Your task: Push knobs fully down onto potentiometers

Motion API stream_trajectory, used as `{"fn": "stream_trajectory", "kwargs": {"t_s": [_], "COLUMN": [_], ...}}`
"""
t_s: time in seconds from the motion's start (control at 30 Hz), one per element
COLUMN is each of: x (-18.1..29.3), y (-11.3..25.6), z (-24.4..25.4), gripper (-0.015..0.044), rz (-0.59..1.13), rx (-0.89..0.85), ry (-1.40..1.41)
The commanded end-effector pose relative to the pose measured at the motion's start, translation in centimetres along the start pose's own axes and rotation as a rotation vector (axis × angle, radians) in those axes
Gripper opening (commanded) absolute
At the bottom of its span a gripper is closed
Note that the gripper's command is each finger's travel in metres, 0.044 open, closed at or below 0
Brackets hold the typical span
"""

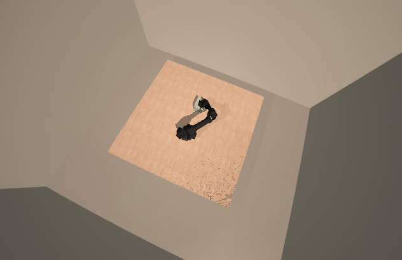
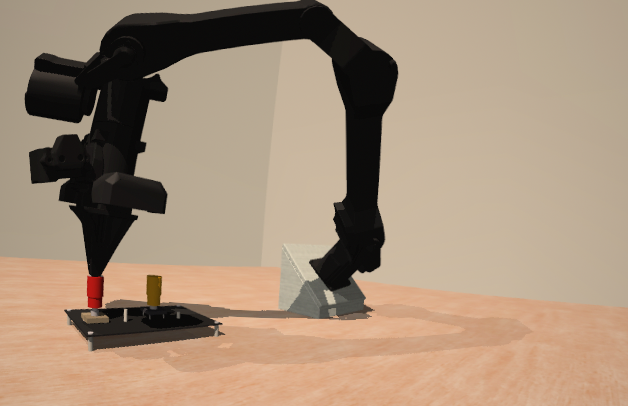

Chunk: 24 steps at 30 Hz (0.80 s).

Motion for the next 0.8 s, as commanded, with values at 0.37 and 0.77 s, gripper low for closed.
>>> {"fn": "stream_trajectory", "kwargs": {"t_s": [0.37,0.77], "x": [-0.14,-0.13], "y": [-2.61,-2.75], "z": [0.34,0.34], "gripper": [0.0000,0.0000], "rz": [0.035,0.035], "rx": [-0.011,-0.011], "ry": [0.021,0.021]}}
Point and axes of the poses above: the point midway between the two fingers, 35 mm back from their tips, its own y axis back along the fingers, its own z axis across the jaws, x = y × z, the point moved 2 cm from there along y, back along the fingers, and after that the axes turned 6 degrees about -y, right-handed, at the moved point
